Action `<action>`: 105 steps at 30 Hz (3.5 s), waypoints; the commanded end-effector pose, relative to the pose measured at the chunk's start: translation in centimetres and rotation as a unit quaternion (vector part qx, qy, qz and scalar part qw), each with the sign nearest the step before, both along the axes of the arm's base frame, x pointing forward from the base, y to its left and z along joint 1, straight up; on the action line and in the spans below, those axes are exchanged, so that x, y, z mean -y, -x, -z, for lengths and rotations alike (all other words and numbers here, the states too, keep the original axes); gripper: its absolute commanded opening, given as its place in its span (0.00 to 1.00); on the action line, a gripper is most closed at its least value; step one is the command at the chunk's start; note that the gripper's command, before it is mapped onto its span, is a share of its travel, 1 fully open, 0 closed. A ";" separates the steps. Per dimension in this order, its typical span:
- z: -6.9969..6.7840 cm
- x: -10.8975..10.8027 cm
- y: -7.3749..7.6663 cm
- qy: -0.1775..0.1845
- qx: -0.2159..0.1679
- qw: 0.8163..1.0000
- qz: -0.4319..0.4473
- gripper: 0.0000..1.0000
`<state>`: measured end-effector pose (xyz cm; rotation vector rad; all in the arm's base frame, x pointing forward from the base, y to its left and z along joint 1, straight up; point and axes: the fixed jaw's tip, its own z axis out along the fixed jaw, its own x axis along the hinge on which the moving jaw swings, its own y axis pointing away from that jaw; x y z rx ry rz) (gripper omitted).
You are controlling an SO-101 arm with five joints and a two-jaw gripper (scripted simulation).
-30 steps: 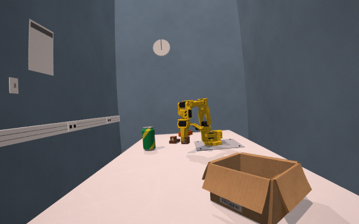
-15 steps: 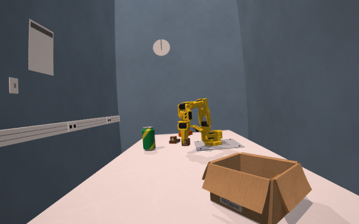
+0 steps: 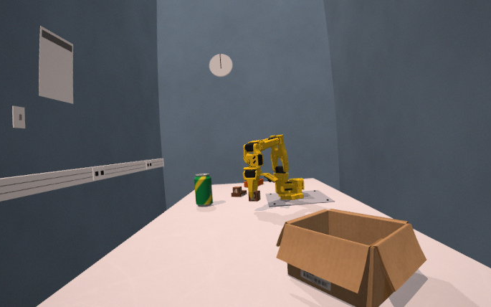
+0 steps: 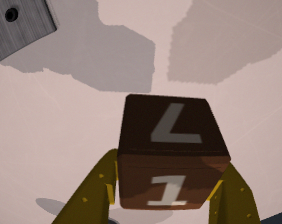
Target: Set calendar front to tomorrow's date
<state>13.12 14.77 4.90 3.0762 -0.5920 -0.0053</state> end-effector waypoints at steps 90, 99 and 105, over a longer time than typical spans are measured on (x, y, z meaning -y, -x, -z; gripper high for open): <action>3.5 0.0 0.3 0.003 -0.003 1.000 0.000 0.00; 3.6 0.0 0.3 0.003 -0.003 1.000 0.000 0.00; 3.7 0.0 0.3 0.003 -0.003 1.000 0.000 0.00</action>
